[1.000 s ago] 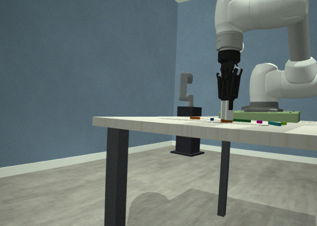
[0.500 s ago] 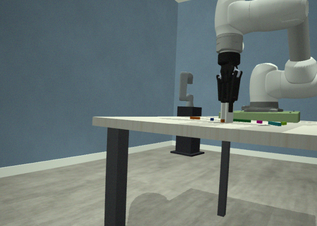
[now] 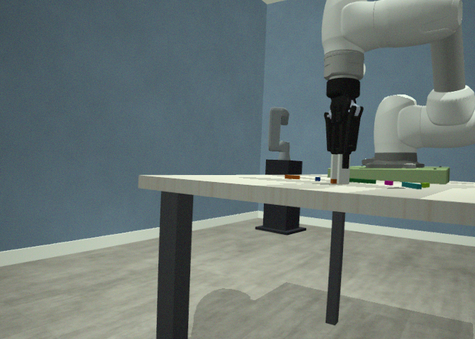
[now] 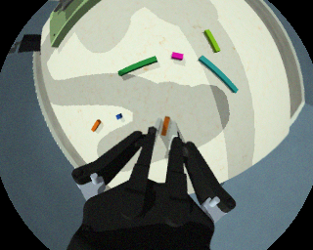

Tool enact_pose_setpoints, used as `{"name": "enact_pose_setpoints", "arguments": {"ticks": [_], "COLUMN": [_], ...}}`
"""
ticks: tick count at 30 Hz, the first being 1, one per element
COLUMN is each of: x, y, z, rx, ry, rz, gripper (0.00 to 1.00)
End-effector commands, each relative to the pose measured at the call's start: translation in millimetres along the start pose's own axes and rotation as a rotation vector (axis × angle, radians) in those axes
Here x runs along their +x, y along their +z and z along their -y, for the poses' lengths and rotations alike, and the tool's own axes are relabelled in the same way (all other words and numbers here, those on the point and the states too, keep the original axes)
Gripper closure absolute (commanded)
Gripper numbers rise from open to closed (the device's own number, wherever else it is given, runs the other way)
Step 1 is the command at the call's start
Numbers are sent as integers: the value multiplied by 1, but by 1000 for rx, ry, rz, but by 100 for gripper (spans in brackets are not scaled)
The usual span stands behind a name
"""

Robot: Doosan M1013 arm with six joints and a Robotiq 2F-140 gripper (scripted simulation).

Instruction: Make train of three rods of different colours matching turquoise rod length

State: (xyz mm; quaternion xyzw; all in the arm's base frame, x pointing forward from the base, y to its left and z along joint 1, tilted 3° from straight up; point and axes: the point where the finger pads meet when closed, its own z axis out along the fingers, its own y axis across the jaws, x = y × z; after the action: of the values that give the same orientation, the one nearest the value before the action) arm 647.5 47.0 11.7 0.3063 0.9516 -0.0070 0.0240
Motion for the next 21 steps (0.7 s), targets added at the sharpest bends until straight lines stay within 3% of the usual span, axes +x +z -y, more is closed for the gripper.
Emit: {"name": "enact_pose_setpoints", "arguments": {"ticks": [1,18,19,21], "x": [0,0,0,0], "y": [0,0,0,0], "z": [0,0,0,0], "rx": [0,0,0,0], "ry": [0,0,0,0], "rz": [0,0,0,0], "gripper": [85,85,97,97]}}
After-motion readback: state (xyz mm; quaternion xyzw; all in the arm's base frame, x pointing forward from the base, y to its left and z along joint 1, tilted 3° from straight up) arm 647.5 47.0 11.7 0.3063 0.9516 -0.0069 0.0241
